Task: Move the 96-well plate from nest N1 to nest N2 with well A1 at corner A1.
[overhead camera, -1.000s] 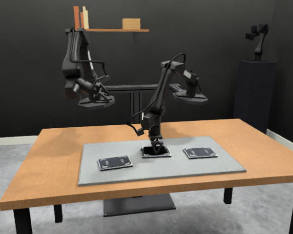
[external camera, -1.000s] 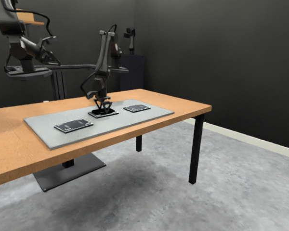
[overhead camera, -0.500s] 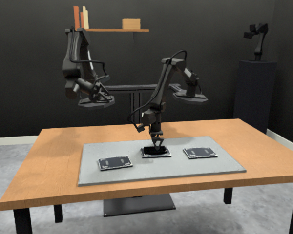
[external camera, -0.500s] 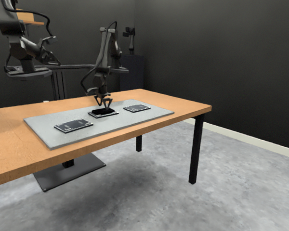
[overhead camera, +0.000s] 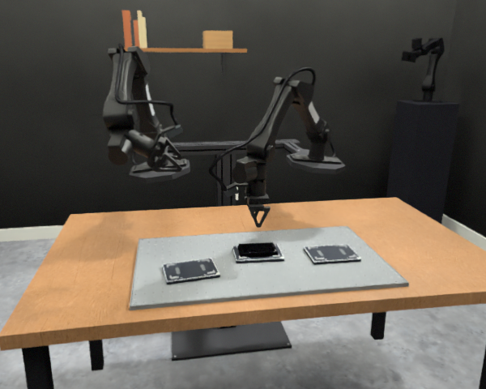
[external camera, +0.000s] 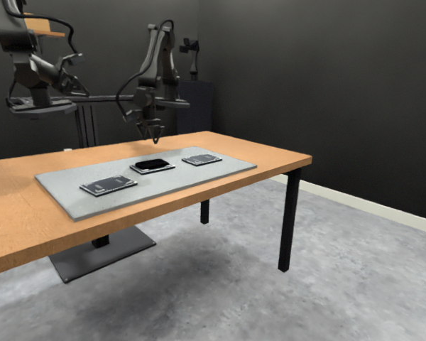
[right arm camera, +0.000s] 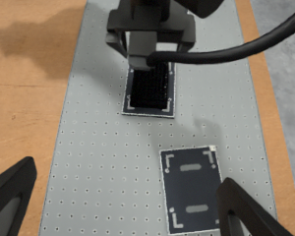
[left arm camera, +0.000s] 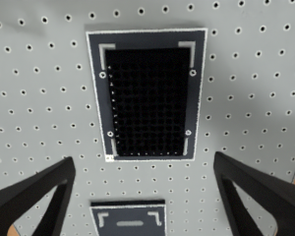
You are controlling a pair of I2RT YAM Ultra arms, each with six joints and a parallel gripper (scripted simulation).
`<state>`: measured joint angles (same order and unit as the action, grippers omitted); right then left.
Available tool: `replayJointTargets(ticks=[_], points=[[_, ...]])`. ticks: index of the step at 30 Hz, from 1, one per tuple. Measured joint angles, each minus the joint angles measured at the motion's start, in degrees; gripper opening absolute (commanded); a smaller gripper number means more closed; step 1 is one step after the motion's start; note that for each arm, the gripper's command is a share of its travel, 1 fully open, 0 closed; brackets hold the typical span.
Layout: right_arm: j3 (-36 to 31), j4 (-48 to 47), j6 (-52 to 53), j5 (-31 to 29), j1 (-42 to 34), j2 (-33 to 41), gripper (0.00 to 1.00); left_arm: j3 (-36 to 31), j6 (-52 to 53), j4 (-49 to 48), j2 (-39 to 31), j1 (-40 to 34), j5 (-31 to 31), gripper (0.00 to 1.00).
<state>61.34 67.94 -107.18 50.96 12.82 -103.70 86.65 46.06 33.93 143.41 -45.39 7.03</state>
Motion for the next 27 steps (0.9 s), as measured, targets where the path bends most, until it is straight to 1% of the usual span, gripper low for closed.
replayJointTargets(ticks=[6,9,13,17,22,27], points=[[0.00,0.00,0.00,0.00,0.00,0.00,1.00,-1.42,-1.29,-2.32,-0.13,0.37,0.00,1.00],[0.00,0.00,0.00,0.00,0.00,0.00,1.00,-4.22,-2.47,-5.42,-1.20,1.07,0.00,1.00],[0.00,-0.48,0.74,-0.35,-0.04,0.00,1.00,-12.96,-5.29,-12.11,-6.49,4.02,0.00,1.00],[0.00,-4.50,5.09,-2.69,-1.68,-0.87,1.00,-23.21,-8.22,-19.32,-13.35,9.27,0.02,1.00],[-0.24,-14.16,14.99,-7.74,-7.41,-4.24,1.00,-34.05,-11.41,-28.74,-19.93,15.13,-0.09,1.00],[-1.84,-24.76,26.47,-13.16,-13.33,-7.72,1.00,-41.11,-13.92,-37.59,-23.61,19.02,-0.90,1.00]])
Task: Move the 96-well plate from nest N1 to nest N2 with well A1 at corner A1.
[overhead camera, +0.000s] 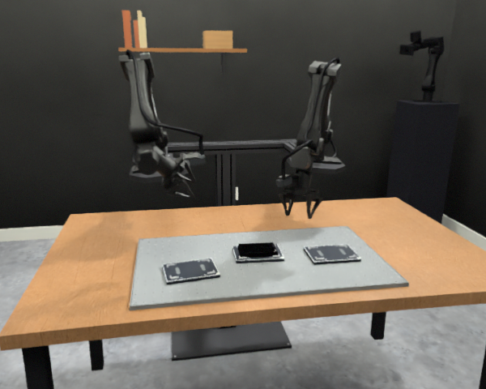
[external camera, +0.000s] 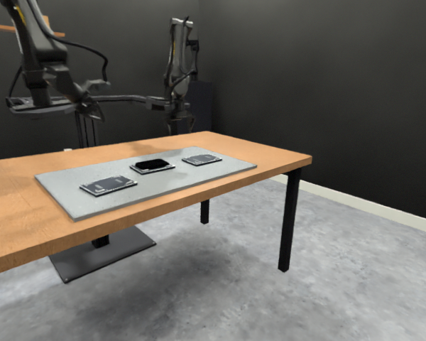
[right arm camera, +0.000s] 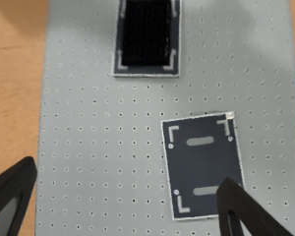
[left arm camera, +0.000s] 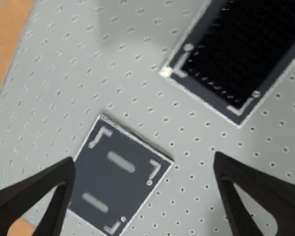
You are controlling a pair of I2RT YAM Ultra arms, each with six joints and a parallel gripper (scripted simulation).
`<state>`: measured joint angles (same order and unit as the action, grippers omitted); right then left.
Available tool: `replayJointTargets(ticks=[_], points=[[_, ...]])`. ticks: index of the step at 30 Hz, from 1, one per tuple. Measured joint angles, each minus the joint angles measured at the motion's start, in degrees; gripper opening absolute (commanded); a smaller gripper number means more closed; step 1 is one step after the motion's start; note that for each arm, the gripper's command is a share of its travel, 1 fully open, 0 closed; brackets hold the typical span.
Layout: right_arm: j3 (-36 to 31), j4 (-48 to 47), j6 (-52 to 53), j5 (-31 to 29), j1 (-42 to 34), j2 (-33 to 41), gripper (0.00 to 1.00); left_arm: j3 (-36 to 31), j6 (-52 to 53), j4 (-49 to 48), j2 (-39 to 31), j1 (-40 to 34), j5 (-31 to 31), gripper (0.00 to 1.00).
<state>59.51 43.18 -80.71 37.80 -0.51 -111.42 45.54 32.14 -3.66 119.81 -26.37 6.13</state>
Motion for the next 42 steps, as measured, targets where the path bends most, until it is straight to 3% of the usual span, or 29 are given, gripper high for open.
replayJointTargets(ticks=[6,12,18,29,37,42], points=[[-3.10,-15.85,17.11,-7.43,-12.00,-6.27,1.00,-9.68,-3.26,-10.78,-5.11,8.92,-1.16,1.00],[-6.75,-29.83,32.68,-14.14,-21.38,-10.54,1.00,-15.28,-5.90,-19.37,-7.13,15.56,-2.69,1.00],[-9.40,-42.21,45.83,-20.39,-26.45,-12.15,1.00,-17.99,-8.35,-26.49,-7.80,19.98,-4.81,1.00],[-16.11,-67.56,72.32,-32.15,-42.60,-18.78,1.00,-22.21,-15.52,-38.86,-8.15,33.46,-8.57,1.00],[-19.23,-80.50,83.89,-39.17,-49.46,-22.53,1.00,-22.60,-18.67,-43.67,-7.63,37.73,-9.90,1.00],[-20.13,-83.41,86.33,-40.85,-51.63,-24.17,1.00,-22.84,-19.06,-44.17,-7.13,38.18,-9.92,1.00]])
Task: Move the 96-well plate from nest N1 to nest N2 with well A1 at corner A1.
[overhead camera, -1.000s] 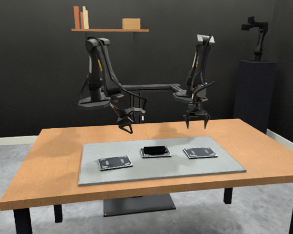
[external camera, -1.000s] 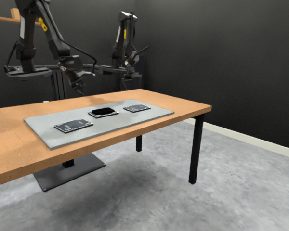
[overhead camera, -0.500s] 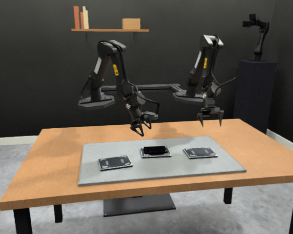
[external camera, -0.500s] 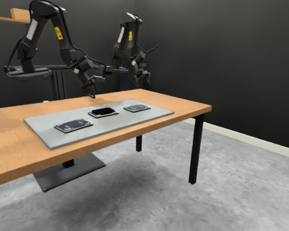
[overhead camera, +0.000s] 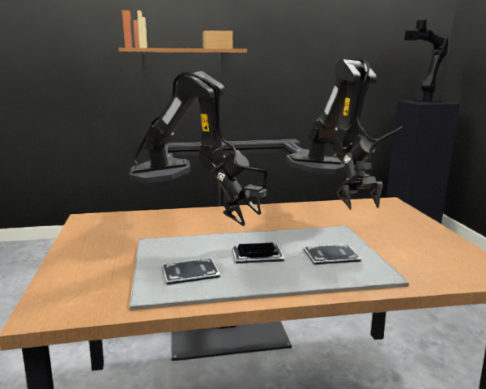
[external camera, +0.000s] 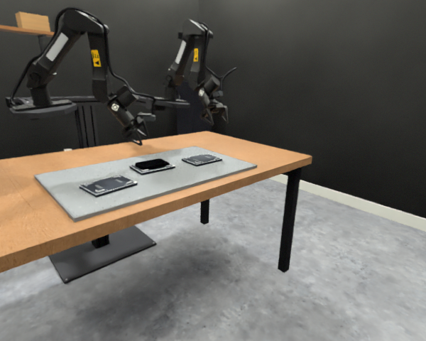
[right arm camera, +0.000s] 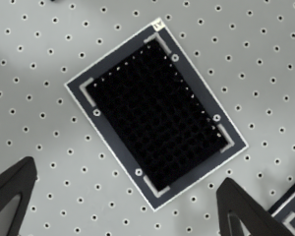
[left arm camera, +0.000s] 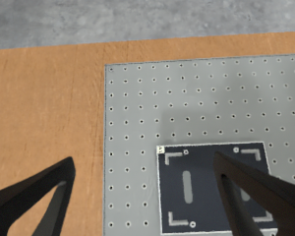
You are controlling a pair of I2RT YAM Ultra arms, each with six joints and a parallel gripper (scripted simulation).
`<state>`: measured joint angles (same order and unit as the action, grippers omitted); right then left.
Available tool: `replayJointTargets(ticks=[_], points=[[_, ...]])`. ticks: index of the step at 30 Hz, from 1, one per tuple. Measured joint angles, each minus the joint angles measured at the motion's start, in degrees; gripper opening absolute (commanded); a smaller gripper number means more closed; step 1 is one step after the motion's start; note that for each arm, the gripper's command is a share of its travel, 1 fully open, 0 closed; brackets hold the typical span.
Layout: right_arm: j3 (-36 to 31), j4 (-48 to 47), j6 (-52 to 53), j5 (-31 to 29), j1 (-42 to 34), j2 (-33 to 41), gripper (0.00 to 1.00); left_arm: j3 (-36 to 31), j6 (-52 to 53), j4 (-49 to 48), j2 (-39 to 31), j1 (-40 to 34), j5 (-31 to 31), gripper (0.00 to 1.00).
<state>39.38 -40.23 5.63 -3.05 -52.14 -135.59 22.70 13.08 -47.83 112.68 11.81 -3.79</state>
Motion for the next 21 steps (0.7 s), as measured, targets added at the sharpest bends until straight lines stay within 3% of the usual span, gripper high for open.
replayJointTargets(ticks=[21], points=[[-0.04,-1.64,0.98,-1.29,0.04,-0.11,1.00,-0.02,0.63,0.37,0.02,0.00,-0.72,1.00]])
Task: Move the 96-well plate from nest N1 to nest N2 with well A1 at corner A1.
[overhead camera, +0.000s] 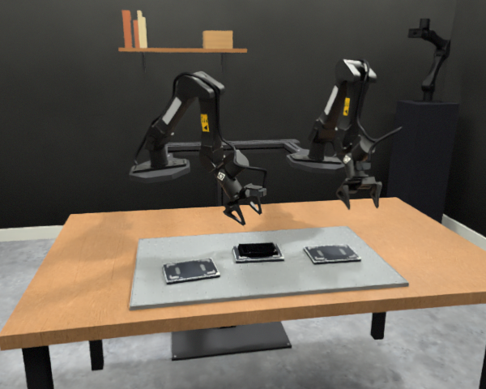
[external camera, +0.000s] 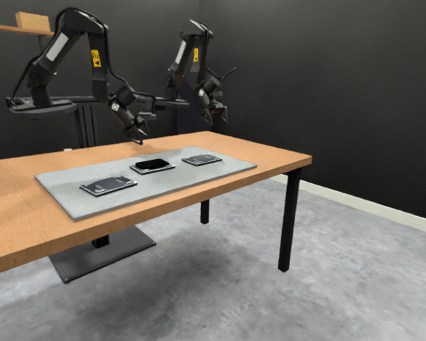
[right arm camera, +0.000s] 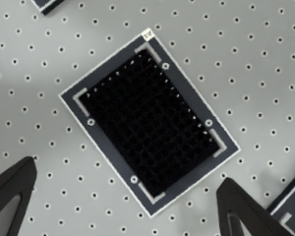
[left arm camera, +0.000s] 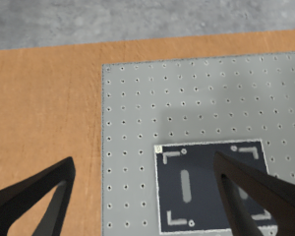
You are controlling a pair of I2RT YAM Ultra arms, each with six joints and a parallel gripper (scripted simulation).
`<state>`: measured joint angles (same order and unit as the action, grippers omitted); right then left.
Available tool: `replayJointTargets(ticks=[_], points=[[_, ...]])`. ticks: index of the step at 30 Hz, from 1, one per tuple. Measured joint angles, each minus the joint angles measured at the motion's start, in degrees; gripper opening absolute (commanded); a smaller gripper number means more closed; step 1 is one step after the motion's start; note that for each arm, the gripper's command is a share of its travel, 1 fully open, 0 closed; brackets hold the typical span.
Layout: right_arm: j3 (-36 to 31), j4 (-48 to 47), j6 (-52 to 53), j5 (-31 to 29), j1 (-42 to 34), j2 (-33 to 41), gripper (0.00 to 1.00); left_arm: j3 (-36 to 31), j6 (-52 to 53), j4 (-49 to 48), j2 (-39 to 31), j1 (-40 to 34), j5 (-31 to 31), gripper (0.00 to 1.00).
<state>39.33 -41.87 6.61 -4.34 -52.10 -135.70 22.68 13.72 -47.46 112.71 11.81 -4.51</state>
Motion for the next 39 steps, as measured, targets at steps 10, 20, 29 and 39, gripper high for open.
replayJointTargets(ticks=[10,20,29,39], points=[[3.28,10.91,-7.72,2.23,1.55,0.00,1.00,2.34,12.87,12.90,-0.94,0.00,-5.90,1.00],[12.63,25.73,-18.01,3.50,2.51,-0.09,1.00,9.07,30.36,31.95,-5.16,0.70,-13.79,1.00],[23.08,40.41,-27.02,2.86,2.60,-3.72,1.00,15.30,46.77,51.60,-9.18,1.09,-21.09,1.00],[33.97,54.93,-35.60,1.11,2.62,-8.07,1.00,22.88,64.30,73.07,-11.45,1.55,-29.03,1.00]])
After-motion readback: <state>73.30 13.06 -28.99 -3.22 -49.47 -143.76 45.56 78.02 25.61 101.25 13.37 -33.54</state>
